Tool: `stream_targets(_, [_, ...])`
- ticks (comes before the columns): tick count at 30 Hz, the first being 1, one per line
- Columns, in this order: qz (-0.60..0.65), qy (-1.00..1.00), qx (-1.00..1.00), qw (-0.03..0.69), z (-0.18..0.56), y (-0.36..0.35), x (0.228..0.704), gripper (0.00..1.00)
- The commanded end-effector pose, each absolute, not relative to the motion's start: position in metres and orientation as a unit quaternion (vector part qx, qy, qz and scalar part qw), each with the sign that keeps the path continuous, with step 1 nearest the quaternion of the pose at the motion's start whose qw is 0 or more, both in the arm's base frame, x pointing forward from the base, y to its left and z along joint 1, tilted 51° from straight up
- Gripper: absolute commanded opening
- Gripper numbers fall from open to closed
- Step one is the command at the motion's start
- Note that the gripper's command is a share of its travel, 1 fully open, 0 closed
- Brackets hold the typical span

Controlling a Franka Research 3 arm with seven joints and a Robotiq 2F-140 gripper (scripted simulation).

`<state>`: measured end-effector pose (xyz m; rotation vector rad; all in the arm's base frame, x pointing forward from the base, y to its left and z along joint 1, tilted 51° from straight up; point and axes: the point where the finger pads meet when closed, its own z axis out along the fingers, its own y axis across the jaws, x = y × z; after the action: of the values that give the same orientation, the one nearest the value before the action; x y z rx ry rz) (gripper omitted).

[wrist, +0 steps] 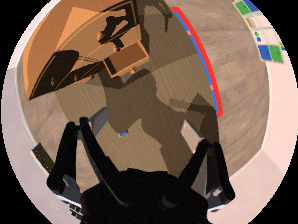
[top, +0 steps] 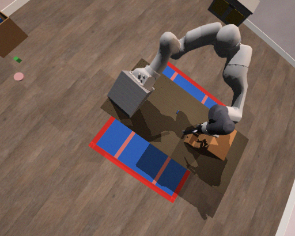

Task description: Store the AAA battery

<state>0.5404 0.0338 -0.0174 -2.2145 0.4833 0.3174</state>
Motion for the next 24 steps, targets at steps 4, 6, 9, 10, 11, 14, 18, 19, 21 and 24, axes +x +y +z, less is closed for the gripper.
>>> stream_targets(4, [0.067, 0.077, -0.899, 0.426, -0.019, 0.032, 0.546, 1.00])
stream_targets(6, [0.058, 0.060, -0.900, 0.428, -0.019, 0.033, 0.548, 1.00])
stream_targets(9, [0.047, 0.036, -0.901, 0.429, -0.018, 0.033, 0.551, 1.00])
stream_targets(10, [0.044, 0.028, -0.902, 0.429, -0.018, 0.033, 0.551, 1.00])
stream_targets(11, [0.040, 0.021, -0.902, 0.430, -0.018, 0.033, 0.552, 1.00])
stream_targets(14, [0.037, 0.014, -0.902, 0.430, -0.018, 0.034, 0.553, 1.00])
stream_targets(18, [0.024, -0.012, -0.902, 0.431, -0.018, 0.034, 0.555, 1.00])
stream_targets(19, [0.021, -0.018, -0.902, 0.431, -0.018, 0.034, 0.556, 1.00])
stream_targets(21, [0.016, -0.029, -0.902, 0.431, -0.018, 0.034, 0.557, 1.00])
stream_targets(24, [0.009, -0.044, -0.901, 0.431, -0.017, 0.035, 0.559, 1.00])
